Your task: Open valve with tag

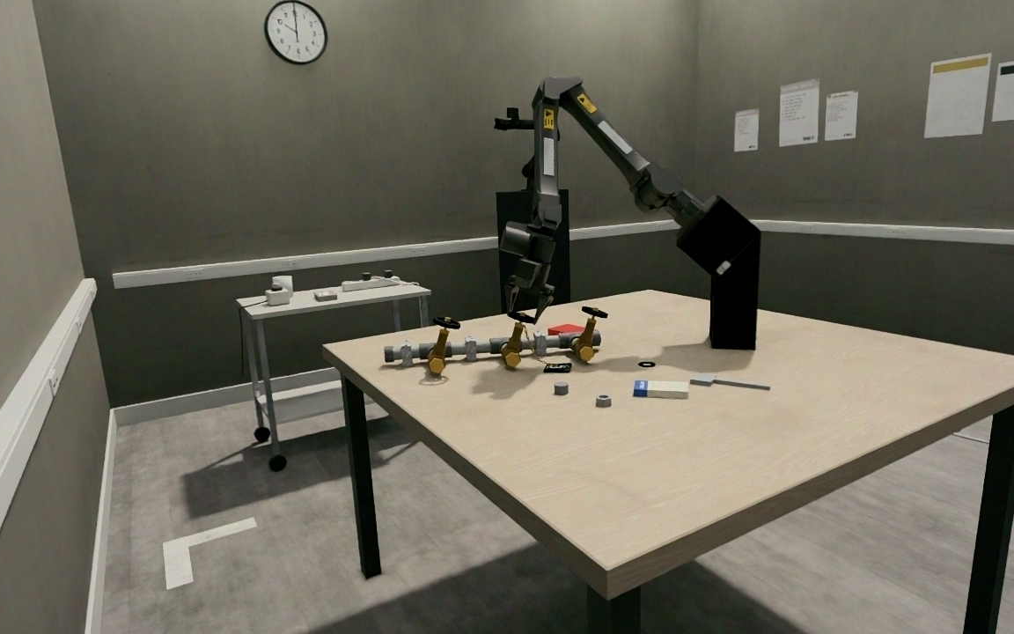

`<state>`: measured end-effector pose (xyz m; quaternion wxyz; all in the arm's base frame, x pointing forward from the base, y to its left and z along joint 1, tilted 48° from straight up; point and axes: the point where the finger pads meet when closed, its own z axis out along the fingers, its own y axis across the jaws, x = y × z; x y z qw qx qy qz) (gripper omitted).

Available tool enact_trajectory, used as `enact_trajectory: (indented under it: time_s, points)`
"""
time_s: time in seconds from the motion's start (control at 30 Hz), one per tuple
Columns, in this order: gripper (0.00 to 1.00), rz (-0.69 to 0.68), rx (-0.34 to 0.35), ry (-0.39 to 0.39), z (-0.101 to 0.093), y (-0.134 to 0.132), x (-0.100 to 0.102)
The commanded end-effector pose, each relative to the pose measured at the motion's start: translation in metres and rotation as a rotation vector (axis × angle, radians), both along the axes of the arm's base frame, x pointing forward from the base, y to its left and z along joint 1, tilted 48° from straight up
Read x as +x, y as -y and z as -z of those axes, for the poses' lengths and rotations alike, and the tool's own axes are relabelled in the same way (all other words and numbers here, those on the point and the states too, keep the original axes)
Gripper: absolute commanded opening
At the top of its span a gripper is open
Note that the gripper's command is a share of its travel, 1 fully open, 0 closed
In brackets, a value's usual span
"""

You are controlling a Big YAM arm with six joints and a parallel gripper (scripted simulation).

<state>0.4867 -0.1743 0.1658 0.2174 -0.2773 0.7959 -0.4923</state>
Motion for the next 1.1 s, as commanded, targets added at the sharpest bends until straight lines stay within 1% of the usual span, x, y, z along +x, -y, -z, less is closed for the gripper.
enact_trajectory:
  time_s: [0.0, 0.03, 0.07, 0.23, 0.3, 0.4, 0.53, 0.93, 0.97, 1.07]
  points:
    - [0.00, -0.138, -0.192, -0.182, -0.0028, -0.0009, 0.0024]
    - [0.00, -0.138, -0.192, -0.182, -0.0028, -0.0009, 0.0024]
    - [0.00, -0.190, -0.270, -0.263, -0.0028, -0.0009, 0.0024]
    - [0.00, -0.291, -0.420, -0.419, -0.0027, -0.0009, 0.0024]
    - [0.00, -0.306, -0.441, -0.442, -0.0026, -0.0009, 0.0024]
    - [0.00, -0.320, -0.464, -0.466, -0.0026, -0.0009, 0.0024]
    - [0.00, -0.329, -0.477, -0.480, -0.0026, -0.0009, 0.0024]
    - [0.00, -0.332, -0.477, -0.488, -0.0015, -0.0010, 0.0018]
    - [1.00, -0.332, -0.477, -0.488, -0.0015, -0.0010, 0.0018]
    - [1.00, -0.329, -0.478, -0.489, -0.0017, -0.0006, 0.0015]
